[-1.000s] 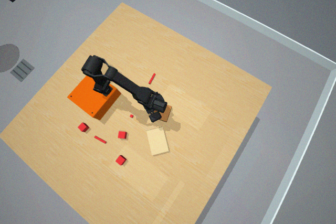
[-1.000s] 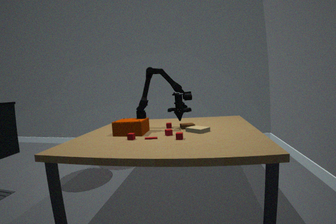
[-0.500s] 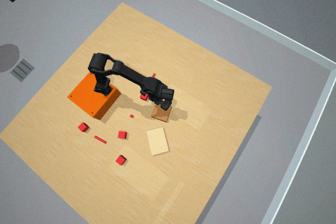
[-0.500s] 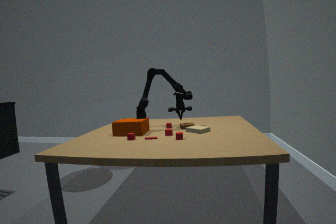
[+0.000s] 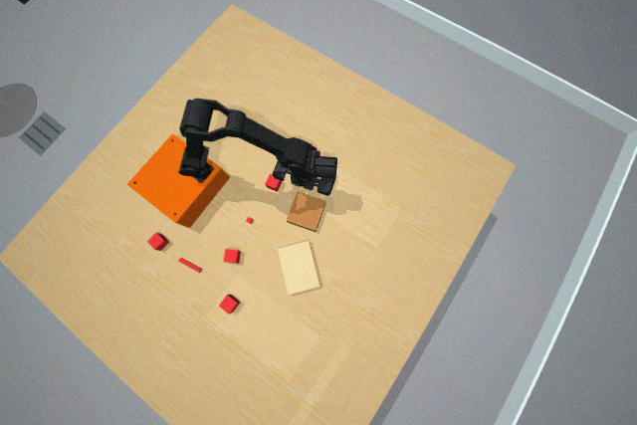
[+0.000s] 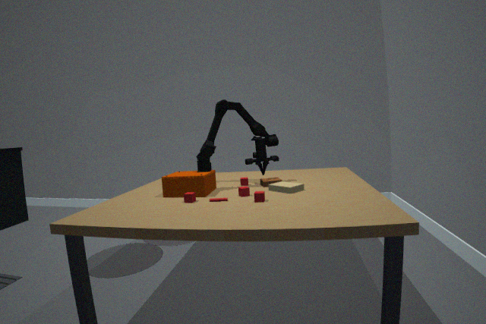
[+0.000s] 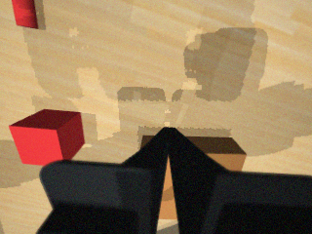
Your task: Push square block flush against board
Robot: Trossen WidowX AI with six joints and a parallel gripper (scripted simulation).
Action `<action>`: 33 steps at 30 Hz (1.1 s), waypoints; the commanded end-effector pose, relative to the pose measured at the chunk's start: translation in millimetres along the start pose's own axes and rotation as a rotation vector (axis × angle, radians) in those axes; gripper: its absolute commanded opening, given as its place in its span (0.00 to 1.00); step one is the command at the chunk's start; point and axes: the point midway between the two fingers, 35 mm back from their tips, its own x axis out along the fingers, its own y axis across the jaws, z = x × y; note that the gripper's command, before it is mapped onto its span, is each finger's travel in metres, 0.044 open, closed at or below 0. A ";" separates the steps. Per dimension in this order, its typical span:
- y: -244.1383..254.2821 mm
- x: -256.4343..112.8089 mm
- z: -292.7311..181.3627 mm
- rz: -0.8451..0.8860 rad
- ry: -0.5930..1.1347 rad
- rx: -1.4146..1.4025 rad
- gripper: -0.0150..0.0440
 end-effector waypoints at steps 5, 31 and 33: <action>9.6 37.4 -2.0 0.035 0.005 -0.010 0.25; 7.3 37.4 -24.9 0.035 0.007 -0.010 0.25; 7.1 37.4 -26.8 0.035 0.008 -0.010 0.25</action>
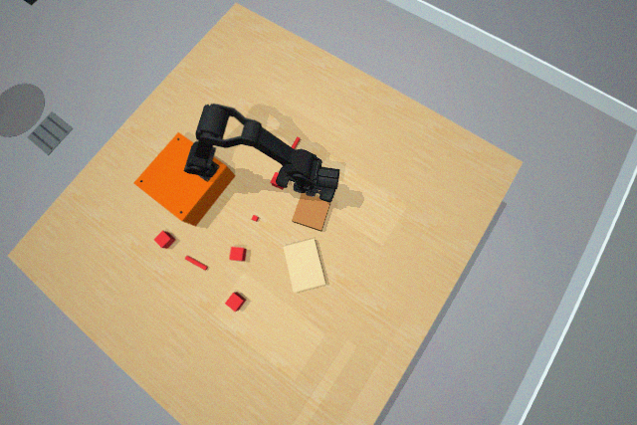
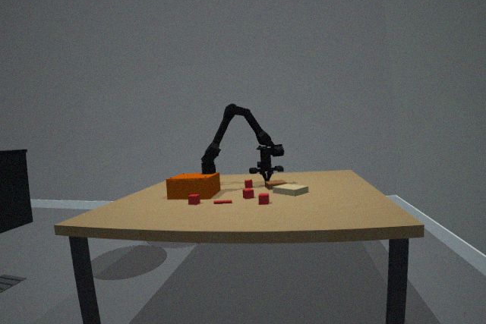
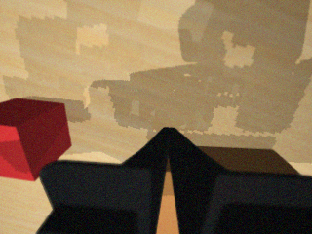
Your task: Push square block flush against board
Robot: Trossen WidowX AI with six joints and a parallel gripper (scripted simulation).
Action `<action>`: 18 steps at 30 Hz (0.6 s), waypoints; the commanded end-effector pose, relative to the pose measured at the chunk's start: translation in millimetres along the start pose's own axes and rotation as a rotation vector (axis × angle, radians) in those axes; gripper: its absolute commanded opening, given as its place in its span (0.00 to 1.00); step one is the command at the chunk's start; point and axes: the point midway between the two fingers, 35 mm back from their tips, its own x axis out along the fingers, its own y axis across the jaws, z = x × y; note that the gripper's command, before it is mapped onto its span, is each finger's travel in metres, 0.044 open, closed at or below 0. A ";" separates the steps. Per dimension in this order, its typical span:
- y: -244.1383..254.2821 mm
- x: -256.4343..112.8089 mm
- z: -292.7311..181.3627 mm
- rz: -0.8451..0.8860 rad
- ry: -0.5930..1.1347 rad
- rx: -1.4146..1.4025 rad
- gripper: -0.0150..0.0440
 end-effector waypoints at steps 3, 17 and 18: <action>-1.0 0.0 -8.4 -0.003 0.006 0.000 0.25; -2.4 -0.1 -21.5 -0.003 0.007 0.000 0.25; -2.5 -0.1 -22.5 -0.003 0.007 0.000 0.25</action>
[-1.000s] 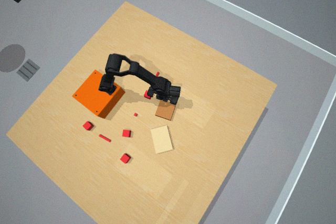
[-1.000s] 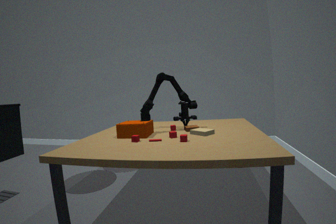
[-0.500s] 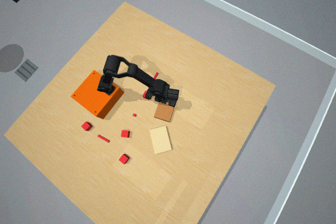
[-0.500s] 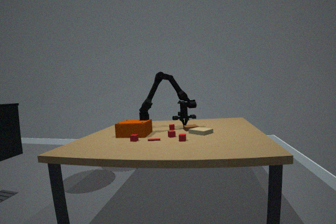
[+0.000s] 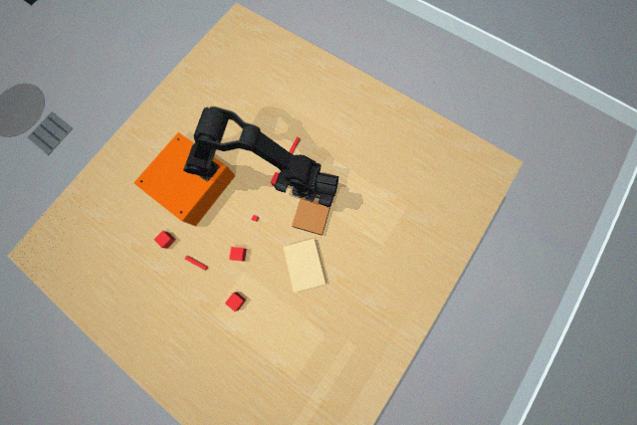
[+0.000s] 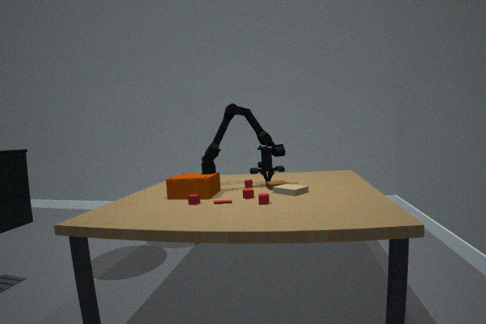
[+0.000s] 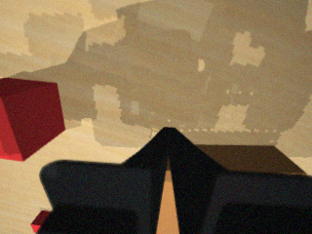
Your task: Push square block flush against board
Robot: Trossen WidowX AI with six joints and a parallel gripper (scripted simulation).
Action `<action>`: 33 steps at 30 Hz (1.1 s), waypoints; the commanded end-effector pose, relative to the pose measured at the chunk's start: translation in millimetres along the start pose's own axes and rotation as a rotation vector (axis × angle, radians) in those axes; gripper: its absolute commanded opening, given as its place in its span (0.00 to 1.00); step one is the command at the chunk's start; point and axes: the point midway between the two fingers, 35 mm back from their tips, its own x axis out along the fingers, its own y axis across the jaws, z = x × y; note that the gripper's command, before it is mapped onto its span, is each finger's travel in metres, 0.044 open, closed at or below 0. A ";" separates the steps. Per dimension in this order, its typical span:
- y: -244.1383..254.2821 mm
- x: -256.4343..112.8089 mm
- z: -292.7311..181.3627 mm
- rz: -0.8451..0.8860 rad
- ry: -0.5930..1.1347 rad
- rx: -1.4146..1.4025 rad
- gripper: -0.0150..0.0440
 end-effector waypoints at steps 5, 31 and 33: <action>-1.2 0.2 -11.2 -0.001 0.008 0.003 0.25; -5.0 -0.1 -35.1 -0.002 0.010 0.003 0.25; -5.4 -0.1 -36.9 -0.002 0.010 0.003 0.25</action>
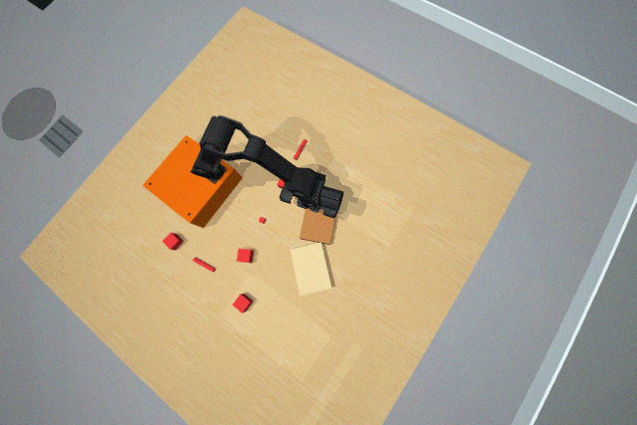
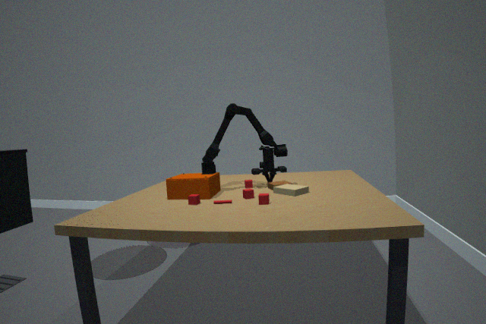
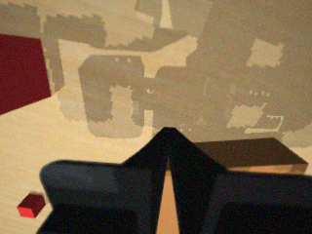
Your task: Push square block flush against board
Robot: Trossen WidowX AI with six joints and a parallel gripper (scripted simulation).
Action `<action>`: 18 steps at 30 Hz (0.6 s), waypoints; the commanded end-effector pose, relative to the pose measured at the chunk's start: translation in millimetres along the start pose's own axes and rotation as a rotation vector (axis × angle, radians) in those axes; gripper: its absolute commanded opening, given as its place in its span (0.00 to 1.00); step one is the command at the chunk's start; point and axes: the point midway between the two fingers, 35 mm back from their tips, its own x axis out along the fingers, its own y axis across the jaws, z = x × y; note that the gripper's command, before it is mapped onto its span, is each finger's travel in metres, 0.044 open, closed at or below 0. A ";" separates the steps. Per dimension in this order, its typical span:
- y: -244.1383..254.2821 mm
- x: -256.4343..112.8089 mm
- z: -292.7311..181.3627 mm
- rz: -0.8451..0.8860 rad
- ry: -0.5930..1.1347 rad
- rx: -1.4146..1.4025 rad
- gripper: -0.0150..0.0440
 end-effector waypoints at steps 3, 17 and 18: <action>-0.7 1.2 -10.1 0.003 0.010 0.004 0.25; -3.6 0.9 -22.7 0.003 0.011 0.004 0.25; -3.9 0.9 -23.6 0.003 0.011 0.004 0.25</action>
